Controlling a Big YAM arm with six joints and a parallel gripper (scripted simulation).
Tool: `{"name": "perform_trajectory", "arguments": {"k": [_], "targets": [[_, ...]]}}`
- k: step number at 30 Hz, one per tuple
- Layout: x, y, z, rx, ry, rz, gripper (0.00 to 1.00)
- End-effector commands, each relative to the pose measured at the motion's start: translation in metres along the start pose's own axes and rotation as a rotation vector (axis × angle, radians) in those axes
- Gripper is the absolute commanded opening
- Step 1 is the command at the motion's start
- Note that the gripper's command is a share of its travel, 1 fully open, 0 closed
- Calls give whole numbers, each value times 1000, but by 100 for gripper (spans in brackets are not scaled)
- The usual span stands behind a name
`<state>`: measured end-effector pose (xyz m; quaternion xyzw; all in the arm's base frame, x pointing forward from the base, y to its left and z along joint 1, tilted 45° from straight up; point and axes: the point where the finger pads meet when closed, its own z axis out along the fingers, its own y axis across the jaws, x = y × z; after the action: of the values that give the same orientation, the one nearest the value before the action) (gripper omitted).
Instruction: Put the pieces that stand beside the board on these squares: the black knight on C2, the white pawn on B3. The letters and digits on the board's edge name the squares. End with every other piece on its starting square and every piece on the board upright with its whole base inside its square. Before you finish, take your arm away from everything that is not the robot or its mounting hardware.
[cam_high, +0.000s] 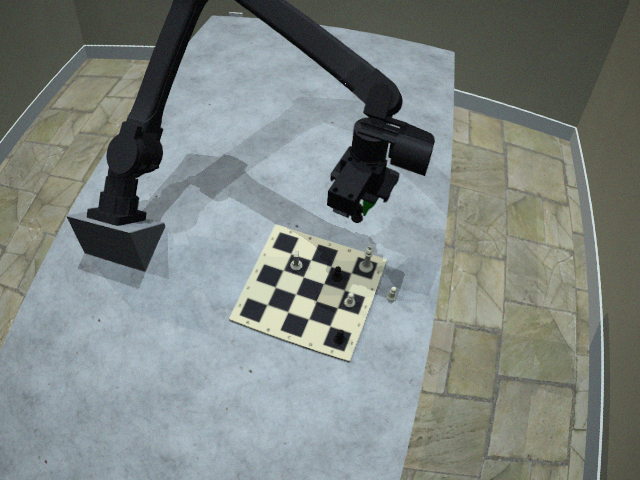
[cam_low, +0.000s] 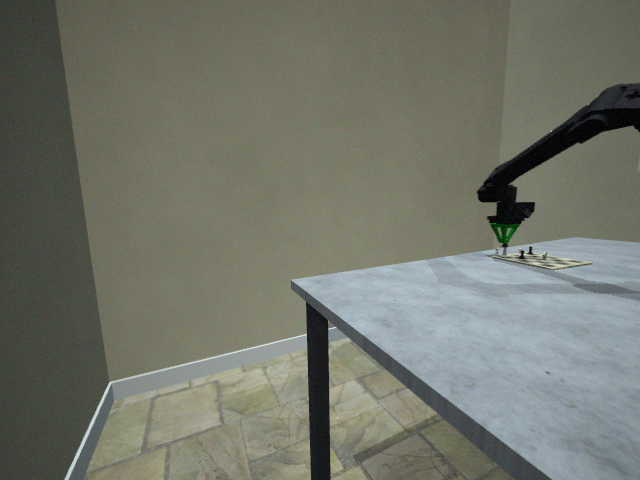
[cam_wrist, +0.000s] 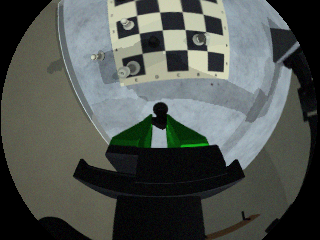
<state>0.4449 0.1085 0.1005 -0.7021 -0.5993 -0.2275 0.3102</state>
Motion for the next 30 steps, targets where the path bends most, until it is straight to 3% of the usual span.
{"name": "perform_trajectory", "arguments": {"k": [1, 7, 9, 18, 19, 21, 22, 23, 24, 25, 26, 29, 30], "targets": [[12, 14, -47, -62, 8, -57, 0], [8, 14, -66, -56, 4, -51, 0], [0, 4, -58, -33, 6, -29, 0], [-2, 7, -57, -34, 5, -30, 0], [-19, 4, -48, -15, 2, -15, 0], [-59, 8, -50, -28, -6, -43, 0], [-59, 8, -50, -28, -6, -43, 0], [-81, 5, -50, -28, -8, -57, 0], [-89, 5, -51, -25, -7, -54, 0], [-81, 16, -62, -41, -11, -69, 0], [-114, 1, -51, -27, -9, -73, 0], [-146, -8, -52, -10, -1, -73, 0], [-168, -12, -52, -17, 0, -94, 0]]}}
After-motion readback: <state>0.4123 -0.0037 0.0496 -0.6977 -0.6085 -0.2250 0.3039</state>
